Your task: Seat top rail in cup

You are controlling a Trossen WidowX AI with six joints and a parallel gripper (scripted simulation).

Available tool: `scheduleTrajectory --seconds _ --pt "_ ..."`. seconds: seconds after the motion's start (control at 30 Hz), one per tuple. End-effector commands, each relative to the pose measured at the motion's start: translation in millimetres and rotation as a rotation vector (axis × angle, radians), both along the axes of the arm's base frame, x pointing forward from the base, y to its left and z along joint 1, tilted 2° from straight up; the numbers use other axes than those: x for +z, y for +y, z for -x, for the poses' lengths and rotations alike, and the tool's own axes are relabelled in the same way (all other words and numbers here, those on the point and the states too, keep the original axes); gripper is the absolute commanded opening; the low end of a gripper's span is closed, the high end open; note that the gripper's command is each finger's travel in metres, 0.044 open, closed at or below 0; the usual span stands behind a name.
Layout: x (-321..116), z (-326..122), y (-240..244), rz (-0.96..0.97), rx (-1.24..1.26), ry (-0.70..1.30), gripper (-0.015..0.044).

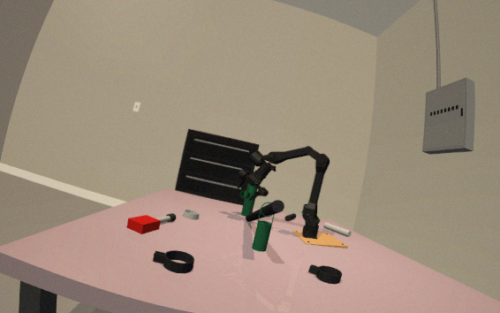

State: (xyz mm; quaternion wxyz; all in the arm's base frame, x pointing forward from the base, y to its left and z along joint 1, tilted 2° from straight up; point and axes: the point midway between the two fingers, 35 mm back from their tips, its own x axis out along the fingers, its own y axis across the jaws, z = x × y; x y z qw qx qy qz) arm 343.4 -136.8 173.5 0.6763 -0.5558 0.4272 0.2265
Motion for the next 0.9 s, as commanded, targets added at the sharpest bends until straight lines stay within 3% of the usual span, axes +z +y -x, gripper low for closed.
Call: scheduleTrajectory --seconds 0.0,0.67,0.87 --pt "-8.3 -2.5 -0.8 -0.001 -0.001 0.005 0.0440" --pt "-32.7 -16.0 -4.8 -0.001 -0.001 0.004 0.0440" --pt "-32.7 -16.0 -4.8 -0.001 -0.001 0.004 0.0282"
